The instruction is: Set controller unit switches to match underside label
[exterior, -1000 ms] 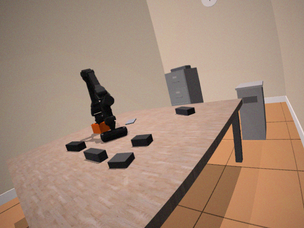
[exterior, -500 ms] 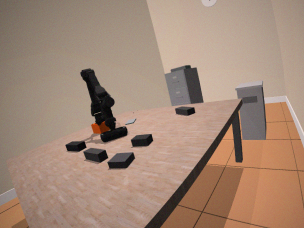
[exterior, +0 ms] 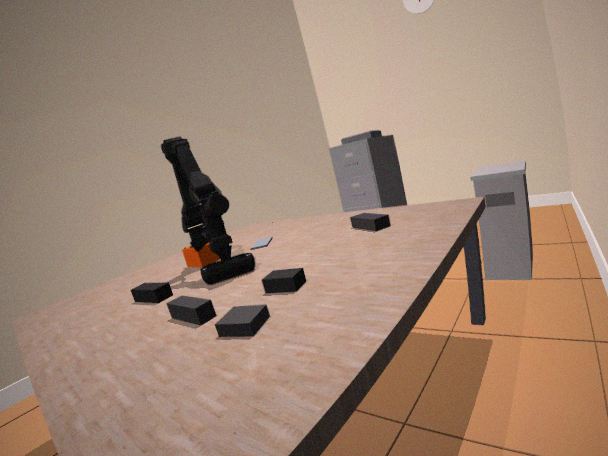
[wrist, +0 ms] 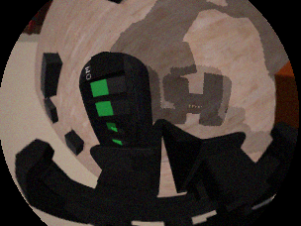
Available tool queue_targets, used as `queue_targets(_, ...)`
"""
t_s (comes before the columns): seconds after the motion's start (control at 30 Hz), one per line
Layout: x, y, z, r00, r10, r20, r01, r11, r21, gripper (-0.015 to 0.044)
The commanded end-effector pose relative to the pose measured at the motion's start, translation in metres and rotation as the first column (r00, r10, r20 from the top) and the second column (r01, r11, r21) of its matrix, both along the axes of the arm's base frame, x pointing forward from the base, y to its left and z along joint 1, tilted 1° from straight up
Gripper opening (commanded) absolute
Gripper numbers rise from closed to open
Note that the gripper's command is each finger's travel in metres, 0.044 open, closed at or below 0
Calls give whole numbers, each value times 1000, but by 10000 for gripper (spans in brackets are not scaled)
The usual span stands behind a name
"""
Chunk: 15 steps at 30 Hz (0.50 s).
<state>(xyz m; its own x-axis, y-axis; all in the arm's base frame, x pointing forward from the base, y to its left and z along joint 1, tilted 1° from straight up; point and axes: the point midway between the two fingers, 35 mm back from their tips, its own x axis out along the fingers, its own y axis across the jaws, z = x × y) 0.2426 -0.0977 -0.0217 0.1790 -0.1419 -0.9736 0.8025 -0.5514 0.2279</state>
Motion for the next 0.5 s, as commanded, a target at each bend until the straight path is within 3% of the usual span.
queue_targets(0.0, 6, -4, 2, 1000, 1, 9, -1, 1000, -8, 0)
queue_targets(0.37, 18, -12, 3, 1000, 1, 10, -1, 1000, -9, 0)
queue_targets(0.47, 1, 0, 19, 1000, 4, -13, -4, 1000, 6, 0)
